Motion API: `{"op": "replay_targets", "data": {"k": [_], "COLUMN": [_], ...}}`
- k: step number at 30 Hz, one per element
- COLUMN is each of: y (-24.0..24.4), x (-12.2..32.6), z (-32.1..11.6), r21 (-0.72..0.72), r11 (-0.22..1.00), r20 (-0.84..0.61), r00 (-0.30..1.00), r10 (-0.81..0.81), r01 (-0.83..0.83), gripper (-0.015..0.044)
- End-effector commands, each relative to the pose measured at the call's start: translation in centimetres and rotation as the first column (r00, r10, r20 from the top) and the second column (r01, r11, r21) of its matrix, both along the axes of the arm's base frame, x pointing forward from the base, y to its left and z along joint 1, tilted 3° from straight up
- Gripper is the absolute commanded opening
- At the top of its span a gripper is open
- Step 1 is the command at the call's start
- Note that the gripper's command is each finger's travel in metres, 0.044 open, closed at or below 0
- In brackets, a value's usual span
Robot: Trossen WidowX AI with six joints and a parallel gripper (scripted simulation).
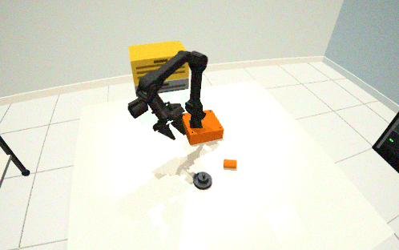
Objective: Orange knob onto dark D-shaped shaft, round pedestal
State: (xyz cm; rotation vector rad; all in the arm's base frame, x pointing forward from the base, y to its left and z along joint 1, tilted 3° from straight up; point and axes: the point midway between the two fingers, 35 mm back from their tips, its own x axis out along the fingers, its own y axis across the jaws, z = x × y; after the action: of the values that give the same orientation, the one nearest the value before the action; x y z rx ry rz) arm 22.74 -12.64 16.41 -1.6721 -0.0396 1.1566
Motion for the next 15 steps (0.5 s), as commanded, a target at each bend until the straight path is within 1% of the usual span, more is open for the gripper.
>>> {"op": "replay_targets", "data": {"k": [1,2,4,7,11,15], "y": [0.1,0.6,2.2,5.1,9.0,13.0], "x": [0.1,0.3,1.2,2.3,3.3,3.8], "z": [-0.1,-0.4,-1.4,-3.1,-5.2,-7.2], "r21": [-0.007,-0.026,-0.099,-0.218,-0.369,-0.505], "r11": [1.0,0.999,0.979,0.898,0.709,0.451], "r20": [0.002,0.007,0.022,0.036,0.031,0.001], "r00": [1.0,0.999,0.983,0.917,0.754,0.522], "r10": [0.012,0.047,0.181,0.398,0.656,0.853], "r01": [-0.012,-0.047,-0.178,-0.381,-0.601,-0.736], "gripper": [0.0426,0.044,0.044,0.044,0.044,0.044]}}
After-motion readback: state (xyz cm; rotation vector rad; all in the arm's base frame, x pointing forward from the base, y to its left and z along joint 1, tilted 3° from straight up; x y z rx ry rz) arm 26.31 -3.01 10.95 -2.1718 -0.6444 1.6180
